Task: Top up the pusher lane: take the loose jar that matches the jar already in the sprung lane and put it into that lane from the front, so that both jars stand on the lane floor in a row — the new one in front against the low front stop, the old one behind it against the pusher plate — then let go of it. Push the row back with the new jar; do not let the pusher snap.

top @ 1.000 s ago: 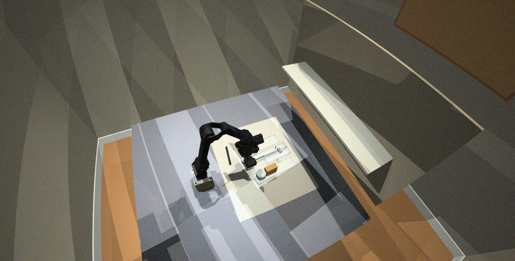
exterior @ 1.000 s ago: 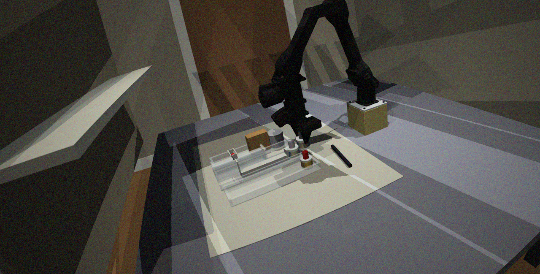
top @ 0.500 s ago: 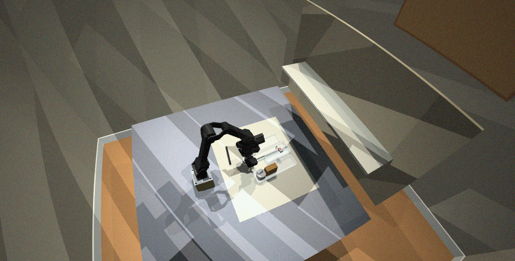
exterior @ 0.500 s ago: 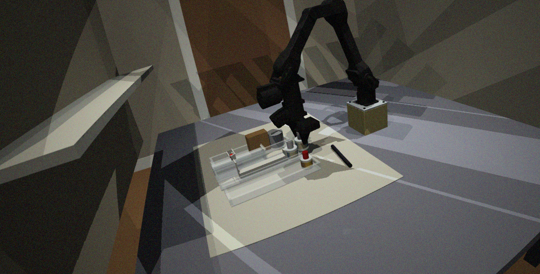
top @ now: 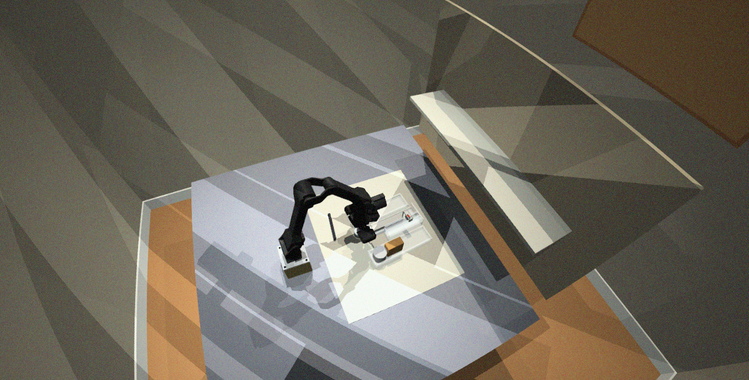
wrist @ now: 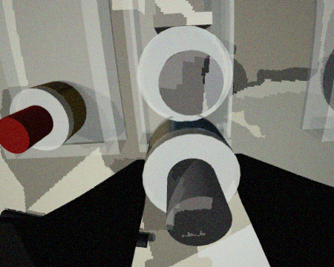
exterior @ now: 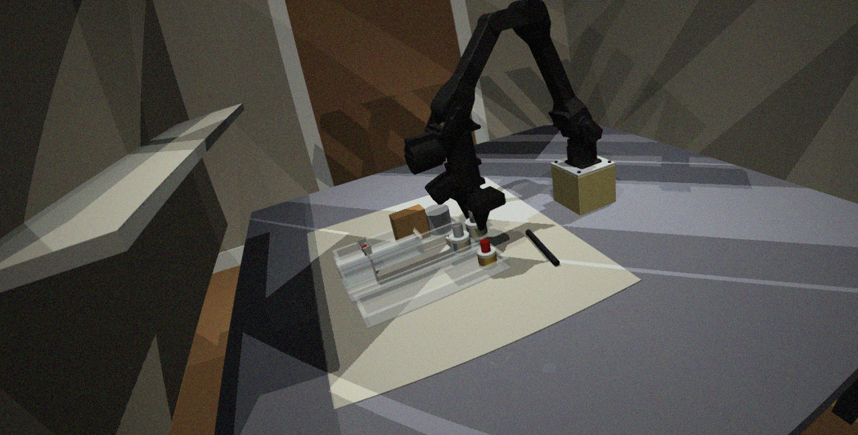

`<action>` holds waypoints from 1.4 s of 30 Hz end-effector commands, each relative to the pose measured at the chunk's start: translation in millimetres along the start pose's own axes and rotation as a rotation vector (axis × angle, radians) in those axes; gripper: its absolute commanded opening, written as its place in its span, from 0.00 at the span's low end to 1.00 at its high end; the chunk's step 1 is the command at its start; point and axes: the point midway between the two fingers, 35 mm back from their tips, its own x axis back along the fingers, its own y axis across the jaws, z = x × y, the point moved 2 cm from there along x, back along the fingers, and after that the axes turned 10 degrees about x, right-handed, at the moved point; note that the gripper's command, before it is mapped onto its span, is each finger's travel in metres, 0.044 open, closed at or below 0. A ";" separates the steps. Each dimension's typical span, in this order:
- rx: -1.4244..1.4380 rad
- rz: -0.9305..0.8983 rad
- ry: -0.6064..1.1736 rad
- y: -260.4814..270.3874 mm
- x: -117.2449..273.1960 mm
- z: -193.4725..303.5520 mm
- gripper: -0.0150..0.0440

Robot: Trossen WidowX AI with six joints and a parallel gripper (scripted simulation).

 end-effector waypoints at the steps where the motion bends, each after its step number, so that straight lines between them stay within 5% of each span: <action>1: -0.004 0.007 -0.039 -2.3 5.8 -13.2 0.25; 42: -0.004 0.007 -0.041 -5.2 10.2 -28.9 0.25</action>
